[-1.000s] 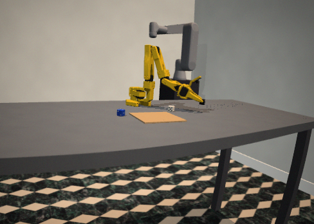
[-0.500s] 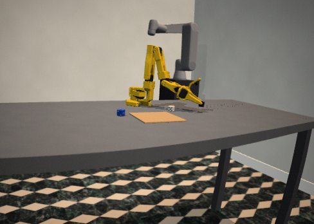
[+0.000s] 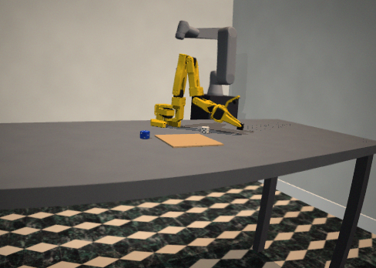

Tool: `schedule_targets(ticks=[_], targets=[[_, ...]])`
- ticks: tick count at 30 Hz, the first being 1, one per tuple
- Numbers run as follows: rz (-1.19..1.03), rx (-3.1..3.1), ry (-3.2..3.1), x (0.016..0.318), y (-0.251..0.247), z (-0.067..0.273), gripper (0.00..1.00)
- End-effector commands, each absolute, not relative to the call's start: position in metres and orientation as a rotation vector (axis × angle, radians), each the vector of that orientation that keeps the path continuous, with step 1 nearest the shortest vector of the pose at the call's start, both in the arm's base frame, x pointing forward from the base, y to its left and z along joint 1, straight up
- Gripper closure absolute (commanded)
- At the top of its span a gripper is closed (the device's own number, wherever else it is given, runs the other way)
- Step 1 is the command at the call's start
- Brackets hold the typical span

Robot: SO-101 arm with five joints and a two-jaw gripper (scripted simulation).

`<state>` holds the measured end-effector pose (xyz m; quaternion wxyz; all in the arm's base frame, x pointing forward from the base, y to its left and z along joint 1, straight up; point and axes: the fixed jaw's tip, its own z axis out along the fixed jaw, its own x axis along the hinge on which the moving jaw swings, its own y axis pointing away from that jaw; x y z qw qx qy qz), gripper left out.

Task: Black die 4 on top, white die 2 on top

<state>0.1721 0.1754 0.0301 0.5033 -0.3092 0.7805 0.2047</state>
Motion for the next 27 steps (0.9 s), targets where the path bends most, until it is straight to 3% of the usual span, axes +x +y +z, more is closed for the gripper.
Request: schedule_targets(ticks=[1,27], targets=[[0.503,-0.723,1.827,0.1787,0.1791,0.0396,1.00],[0.503,-0.723,1.827,0.1787,0.1791,0.0317,1.00]])
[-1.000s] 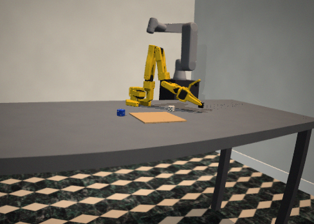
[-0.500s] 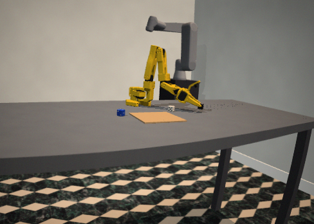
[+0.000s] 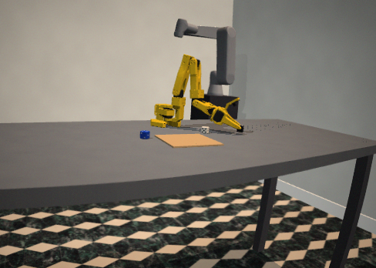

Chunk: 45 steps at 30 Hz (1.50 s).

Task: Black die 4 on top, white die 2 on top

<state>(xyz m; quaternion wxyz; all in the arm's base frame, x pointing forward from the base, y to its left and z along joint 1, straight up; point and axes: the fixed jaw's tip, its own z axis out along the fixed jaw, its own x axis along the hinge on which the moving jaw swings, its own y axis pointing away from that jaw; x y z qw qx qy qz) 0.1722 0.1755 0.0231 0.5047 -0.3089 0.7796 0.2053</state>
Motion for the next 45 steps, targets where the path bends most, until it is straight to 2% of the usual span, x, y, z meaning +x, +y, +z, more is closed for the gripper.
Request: schedule_targets(ticks=[1,45], targets=[[0.503,-0.723,1.827,0.1787,0.1791,0.0310,1.00],[0.503,-0.723,1.827,0.1787,0.1791,0.0226,1.00]])
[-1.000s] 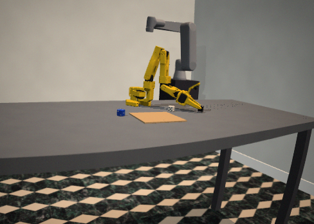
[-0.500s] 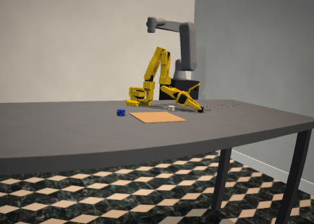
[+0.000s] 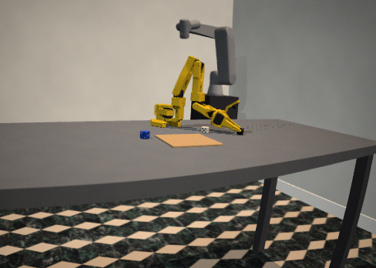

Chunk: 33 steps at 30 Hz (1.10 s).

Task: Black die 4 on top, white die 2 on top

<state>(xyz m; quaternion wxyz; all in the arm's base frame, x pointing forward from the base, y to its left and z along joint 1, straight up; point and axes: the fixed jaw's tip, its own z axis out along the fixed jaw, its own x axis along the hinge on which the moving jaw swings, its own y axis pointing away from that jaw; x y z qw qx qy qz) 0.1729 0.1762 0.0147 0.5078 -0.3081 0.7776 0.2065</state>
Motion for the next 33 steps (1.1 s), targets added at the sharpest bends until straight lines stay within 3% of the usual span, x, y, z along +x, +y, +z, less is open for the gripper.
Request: schedule_targets(ticks=[1,12,23,33], targets=[[0.503,-0.723,1.827,0.1787,0.1791,0.0226,1.00],[0.503,-0.723,1.827,0.1787,0.1791,0.0226,0.90],[0.503,-0.723,1.827,0.1787,0.1791,0.0226,0.88],[0.503,-0.723,1.827,0.1787,0.1791,0.0226,0.80]])
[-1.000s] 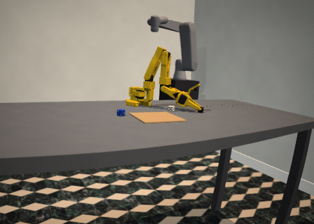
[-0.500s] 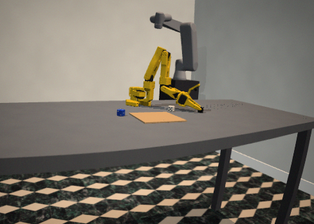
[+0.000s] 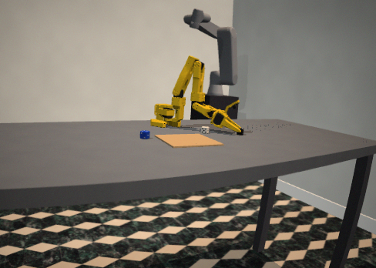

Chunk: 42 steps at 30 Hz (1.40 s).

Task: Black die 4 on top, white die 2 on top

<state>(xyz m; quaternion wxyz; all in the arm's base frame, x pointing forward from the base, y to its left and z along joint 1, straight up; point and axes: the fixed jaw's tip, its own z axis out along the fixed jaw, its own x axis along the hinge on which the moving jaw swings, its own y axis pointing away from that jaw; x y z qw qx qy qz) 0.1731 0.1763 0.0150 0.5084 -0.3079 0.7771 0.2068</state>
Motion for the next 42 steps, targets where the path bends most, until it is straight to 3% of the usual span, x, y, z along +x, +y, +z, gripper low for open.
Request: schedule_targets(ticks=[1,12,24,42], targets=[[0.503,-0.723,1.827,0.179,0.179,0.023,0.80],[0.503,-0.723,1.827,0.179,0.179,0.023,0.71],[0.503,-0.723,1.827,0.179,0.180,0.026,0.71],[0.503,-0.723,1.827,0.180,0.180,0.067,0.71]])
